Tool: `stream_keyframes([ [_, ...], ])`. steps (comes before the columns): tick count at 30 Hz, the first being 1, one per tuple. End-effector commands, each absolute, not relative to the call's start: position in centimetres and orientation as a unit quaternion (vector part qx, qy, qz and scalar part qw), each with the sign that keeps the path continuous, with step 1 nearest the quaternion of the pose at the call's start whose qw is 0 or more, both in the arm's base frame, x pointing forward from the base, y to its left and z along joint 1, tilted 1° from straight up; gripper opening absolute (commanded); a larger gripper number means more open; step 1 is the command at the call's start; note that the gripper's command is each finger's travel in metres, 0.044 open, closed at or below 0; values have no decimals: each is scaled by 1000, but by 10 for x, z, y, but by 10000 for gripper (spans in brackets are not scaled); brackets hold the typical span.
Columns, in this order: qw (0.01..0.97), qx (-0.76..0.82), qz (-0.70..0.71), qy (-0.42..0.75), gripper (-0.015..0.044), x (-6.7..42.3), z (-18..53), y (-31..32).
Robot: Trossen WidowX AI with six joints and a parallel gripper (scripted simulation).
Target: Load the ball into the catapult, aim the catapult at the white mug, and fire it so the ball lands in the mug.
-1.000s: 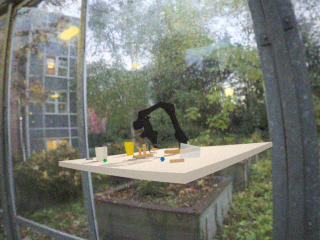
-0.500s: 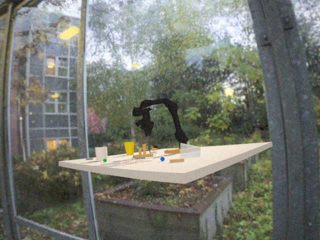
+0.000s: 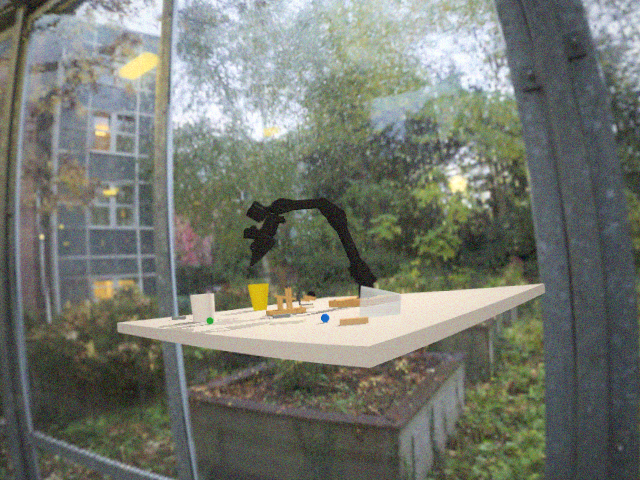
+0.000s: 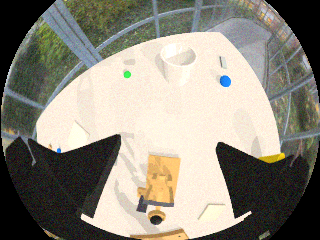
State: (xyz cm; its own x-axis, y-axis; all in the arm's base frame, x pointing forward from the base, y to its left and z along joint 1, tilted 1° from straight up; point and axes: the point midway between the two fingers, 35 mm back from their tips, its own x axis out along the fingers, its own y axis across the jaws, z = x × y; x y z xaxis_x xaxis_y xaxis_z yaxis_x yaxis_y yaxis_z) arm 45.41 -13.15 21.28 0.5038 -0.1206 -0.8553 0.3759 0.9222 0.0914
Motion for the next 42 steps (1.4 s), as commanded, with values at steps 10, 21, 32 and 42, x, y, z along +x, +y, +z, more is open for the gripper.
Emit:
stream_keyframes([
  [10, 928, 91, -171, 319, 440, 524, 268, -183],
  [21, 928, 91, -171, 319, 440, 524, 268, -183],
  [32, 928, 91, -171, 319, 440, 524, 268, -183],
  [42, 928, 91, -171, 319, 177, 524, 268, -183],
])
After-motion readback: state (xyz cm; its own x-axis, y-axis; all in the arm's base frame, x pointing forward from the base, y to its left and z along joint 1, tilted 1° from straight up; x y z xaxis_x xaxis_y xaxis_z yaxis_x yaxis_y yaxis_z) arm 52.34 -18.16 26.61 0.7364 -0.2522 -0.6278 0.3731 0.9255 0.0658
